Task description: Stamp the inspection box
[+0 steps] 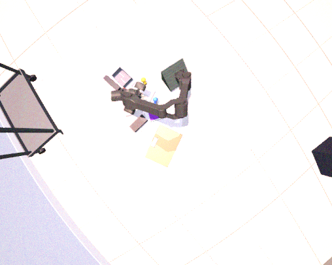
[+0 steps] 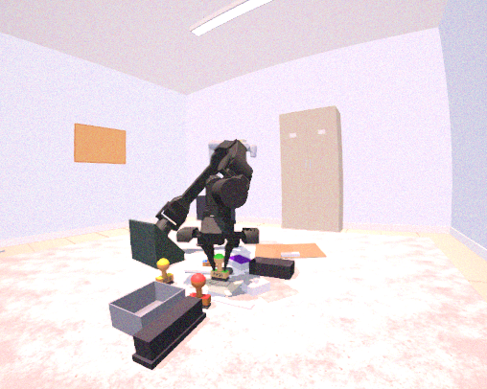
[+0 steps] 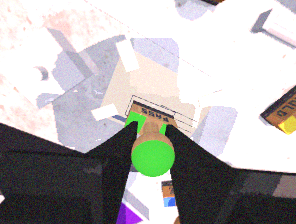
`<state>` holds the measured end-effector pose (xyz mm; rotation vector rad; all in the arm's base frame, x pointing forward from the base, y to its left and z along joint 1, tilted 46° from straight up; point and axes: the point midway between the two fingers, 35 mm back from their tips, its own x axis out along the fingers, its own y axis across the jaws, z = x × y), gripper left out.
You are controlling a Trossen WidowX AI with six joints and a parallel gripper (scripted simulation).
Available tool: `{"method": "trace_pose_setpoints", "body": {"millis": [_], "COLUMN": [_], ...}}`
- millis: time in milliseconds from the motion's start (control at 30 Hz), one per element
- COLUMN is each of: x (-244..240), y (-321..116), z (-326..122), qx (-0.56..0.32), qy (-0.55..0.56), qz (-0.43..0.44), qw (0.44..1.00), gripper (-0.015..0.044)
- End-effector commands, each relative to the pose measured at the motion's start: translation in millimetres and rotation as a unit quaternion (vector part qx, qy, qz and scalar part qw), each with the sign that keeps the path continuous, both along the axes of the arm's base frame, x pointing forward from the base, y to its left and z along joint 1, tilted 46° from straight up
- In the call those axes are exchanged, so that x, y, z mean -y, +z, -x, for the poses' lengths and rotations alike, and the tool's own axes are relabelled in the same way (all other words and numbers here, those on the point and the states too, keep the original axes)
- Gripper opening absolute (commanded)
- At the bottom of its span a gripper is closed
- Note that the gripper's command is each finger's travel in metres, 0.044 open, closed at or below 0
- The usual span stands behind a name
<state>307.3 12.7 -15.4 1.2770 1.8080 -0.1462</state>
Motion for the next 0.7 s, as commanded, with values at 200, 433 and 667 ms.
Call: {"method": "trace_pose_setpoints", "body": {"millis": [200,433,667], "x": [-5.5,-5.8,-6.8], "y": [-4.5,-4.7,-5.7], "z": [2.0,2.1,2.2], "qx": [-0.002,-0.002,-0.002], "qy": [-0.002,-0.002,-0.002], "qz": [-0.003,-0.003,-0.003], "qw": [1.000,1.000,1.000], "gripper": [0.0000,0.0000,0.0000]}}
